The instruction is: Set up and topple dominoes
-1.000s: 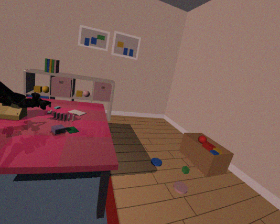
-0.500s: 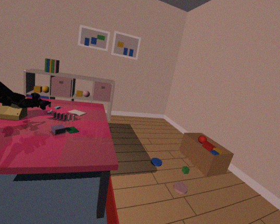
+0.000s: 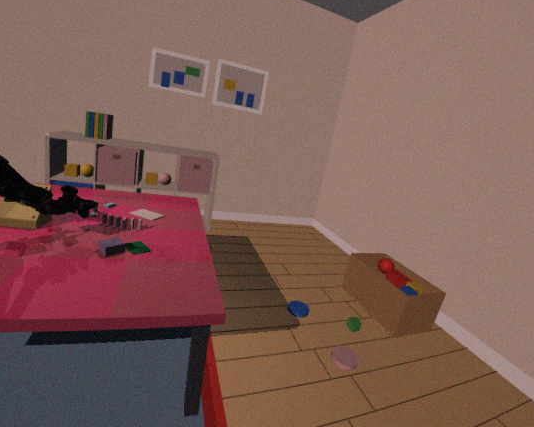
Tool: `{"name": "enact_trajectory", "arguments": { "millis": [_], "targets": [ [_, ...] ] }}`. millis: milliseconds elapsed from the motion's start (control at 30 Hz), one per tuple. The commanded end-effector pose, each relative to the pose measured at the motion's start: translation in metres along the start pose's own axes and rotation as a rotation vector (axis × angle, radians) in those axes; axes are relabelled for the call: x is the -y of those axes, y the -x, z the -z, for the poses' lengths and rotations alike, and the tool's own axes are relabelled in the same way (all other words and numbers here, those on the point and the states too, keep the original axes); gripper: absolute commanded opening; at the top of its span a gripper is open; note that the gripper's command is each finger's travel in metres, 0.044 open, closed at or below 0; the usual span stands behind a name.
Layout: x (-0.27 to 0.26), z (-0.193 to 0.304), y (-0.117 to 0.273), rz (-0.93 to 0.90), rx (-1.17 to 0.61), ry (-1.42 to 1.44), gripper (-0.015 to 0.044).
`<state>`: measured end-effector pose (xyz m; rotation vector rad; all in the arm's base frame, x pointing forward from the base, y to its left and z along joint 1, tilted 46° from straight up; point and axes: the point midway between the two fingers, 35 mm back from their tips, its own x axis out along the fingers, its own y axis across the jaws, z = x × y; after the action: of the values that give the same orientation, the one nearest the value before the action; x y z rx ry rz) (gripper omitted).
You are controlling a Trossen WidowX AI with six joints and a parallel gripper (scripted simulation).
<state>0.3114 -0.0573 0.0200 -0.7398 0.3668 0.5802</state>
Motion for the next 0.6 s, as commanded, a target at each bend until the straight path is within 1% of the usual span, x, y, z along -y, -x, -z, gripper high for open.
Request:
{"name": "enact_trajectory", "arguments": {
  "millis": [0, 567],
  "targets": [
    [0.002, 0.013, -0.001, 0.002, 0.001, 0.005, 0.0107],
    [-0.003, 0.069, 0.0, 0.009, 0.006, -0.002, 0.0107]
  ]
}}
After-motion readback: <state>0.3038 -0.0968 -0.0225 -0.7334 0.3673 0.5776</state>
